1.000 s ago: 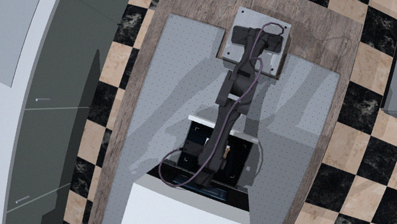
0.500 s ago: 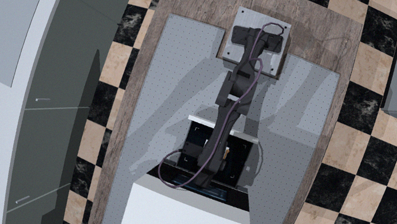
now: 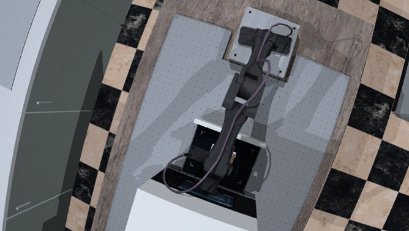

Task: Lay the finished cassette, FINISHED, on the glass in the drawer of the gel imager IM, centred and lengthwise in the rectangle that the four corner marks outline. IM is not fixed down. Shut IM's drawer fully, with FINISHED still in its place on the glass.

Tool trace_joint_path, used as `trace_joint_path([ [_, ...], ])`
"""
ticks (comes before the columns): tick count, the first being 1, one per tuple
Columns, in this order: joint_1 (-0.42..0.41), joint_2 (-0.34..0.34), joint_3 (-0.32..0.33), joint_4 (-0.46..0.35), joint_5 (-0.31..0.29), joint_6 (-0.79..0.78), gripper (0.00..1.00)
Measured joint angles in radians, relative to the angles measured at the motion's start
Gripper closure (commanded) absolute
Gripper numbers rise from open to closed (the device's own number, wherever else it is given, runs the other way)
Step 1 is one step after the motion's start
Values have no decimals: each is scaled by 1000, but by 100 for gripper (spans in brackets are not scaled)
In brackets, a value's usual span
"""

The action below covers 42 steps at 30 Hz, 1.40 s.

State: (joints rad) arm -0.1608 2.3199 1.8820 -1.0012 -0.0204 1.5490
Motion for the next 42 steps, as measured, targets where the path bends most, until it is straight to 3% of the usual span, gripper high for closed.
trace_joint_path([
  [42, 0, -13, -23, 11, 0, 0, 9],
])
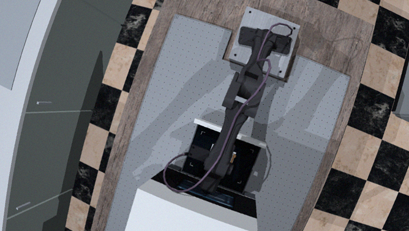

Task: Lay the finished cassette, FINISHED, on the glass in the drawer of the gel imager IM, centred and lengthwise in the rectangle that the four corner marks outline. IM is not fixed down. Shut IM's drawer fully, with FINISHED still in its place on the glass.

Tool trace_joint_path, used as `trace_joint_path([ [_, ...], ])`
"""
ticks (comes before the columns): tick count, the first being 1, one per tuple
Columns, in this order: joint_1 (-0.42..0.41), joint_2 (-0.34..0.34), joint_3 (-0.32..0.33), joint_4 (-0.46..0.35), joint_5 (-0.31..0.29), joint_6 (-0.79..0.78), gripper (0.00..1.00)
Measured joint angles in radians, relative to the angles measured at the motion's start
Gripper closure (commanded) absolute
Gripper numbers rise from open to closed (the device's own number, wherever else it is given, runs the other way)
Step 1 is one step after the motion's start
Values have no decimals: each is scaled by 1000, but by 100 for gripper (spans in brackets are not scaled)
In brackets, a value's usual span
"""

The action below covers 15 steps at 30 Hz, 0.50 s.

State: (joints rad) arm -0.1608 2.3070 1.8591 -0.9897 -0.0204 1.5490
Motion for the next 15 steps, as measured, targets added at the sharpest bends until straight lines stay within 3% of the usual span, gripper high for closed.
trace_joint_path([
  [15, 0, -4, -6, 3, 0, 0, 9],
])
